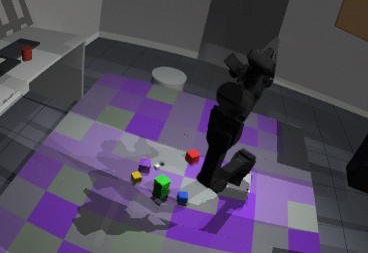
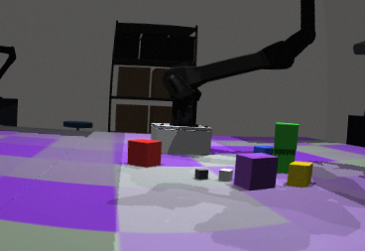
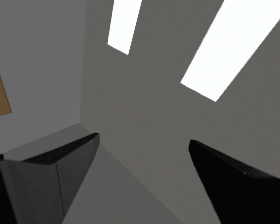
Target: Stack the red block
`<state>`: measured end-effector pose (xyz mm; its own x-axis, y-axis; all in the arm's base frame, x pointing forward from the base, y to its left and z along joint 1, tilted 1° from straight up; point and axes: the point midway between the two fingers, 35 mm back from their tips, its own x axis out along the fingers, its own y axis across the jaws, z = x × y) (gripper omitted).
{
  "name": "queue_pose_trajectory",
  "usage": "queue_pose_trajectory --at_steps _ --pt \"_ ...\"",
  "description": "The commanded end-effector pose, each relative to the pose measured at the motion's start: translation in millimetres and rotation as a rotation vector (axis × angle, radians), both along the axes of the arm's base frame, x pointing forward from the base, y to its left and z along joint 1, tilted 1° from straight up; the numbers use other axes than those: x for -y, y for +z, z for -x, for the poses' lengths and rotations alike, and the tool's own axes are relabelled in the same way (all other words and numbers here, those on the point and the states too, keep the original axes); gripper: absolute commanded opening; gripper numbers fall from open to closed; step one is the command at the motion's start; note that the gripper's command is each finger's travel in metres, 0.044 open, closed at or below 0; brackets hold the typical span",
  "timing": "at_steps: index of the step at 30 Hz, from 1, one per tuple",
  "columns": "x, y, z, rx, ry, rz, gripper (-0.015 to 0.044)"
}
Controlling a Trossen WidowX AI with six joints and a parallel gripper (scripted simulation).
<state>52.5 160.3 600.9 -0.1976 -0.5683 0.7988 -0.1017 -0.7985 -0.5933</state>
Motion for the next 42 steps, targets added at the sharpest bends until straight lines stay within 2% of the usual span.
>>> queue_pose_trajectory --at_steps 1,4,11,19,25,31,36,42 --pt "2.3 0.1 1.2 0.0 0.003 -0.007 0.0426" --pt "34.7 0.7 16.5 -0.007 0.056 -0.097 0.044" --pt "125.1 -8.5 46.2 0.153 0.326 -0.308 0.044" --pt "235.2 -47.2 43.2 0.367 0.626 -0.611 0.044" --pt "301.3 -93.0 15.4 0.522 0.792 -0.863 0.044" --pt "346.5 -149.9 -26.6 0.665 0.895 -1.134 0.044" --pt "366.1 -203.4 -65.8 0.77 0.922 -1.367 0.044" --pt "368.1 -271.5 -111.1 0.873 0.878 -1.648 0.044"
